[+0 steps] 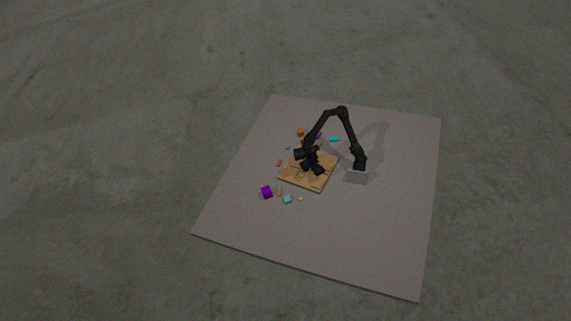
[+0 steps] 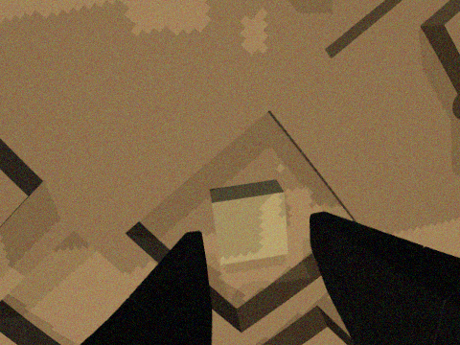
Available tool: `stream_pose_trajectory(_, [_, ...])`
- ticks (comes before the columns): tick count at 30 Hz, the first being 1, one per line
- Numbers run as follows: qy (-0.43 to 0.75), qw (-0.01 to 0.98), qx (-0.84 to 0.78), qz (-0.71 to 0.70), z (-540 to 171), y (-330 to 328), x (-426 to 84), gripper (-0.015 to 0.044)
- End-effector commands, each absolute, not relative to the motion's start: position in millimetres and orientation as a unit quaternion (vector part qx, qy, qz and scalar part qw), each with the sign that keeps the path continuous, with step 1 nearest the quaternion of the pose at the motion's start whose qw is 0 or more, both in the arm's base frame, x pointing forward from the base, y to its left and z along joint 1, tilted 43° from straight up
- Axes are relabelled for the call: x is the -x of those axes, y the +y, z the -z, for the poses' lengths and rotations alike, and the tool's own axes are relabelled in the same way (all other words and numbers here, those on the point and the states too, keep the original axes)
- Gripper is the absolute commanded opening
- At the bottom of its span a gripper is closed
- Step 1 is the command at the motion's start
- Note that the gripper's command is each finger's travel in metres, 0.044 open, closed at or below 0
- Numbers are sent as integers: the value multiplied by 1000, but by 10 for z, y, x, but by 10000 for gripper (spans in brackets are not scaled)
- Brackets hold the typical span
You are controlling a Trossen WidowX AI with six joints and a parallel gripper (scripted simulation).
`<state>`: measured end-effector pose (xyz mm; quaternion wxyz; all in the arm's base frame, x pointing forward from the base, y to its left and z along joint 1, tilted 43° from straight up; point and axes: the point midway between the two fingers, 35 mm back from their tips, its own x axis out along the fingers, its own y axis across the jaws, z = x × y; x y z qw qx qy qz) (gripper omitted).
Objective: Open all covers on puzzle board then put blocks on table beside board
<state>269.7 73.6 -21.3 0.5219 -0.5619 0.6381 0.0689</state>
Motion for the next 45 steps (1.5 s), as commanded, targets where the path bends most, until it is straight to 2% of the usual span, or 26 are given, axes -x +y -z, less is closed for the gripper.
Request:
stream_pose_trajectory(1, [638, 519, 564, -69, 224, 715, -2698, 144])
stream_pose_trajectory(20, [638, 519, 564, -69, 298, 648, -2715, 144])
stream_pose_trajectory(30, [637, 523, 562, -69, 288, 673, -2722, 80])
stream_pose_trajectory(45, [638, 522, 562, -69, 203, 758, -2701, 80])
